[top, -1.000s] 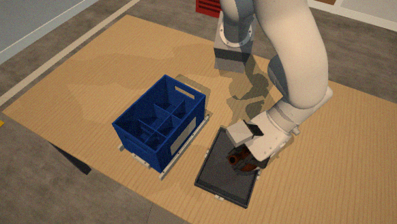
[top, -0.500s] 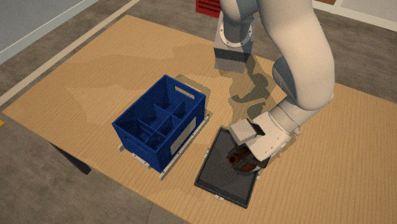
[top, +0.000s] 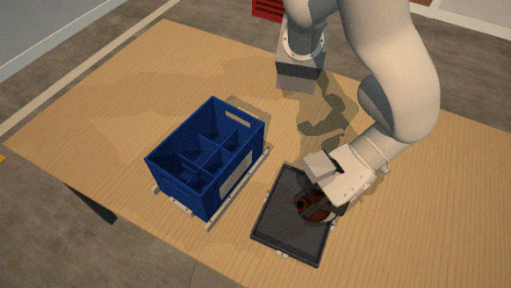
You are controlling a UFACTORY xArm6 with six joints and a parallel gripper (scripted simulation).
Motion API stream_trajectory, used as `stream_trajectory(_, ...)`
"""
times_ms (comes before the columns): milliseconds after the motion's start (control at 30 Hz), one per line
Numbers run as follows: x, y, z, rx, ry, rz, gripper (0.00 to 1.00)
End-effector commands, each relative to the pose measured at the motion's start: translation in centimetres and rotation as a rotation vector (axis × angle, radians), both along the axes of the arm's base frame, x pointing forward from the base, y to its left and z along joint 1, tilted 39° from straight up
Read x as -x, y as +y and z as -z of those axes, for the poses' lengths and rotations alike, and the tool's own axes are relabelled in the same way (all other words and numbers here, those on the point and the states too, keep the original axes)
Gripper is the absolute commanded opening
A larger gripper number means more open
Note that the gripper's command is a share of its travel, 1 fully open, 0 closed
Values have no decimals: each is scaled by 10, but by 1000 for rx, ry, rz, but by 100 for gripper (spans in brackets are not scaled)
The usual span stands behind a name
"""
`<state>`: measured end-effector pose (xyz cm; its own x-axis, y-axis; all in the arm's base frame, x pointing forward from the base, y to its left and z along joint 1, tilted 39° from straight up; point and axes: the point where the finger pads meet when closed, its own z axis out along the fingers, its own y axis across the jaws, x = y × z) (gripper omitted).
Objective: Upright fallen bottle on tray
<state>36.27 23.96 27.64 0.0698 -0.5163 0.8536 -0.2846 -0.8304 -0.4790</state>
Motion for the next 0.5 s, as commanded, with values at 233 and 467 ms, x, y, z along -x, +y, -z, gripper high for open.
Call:
stream_trajectory(233,0,1,-2,2,-18,7,0)
stream_trajectory(467,0,1,-2,2,-19,7,0)
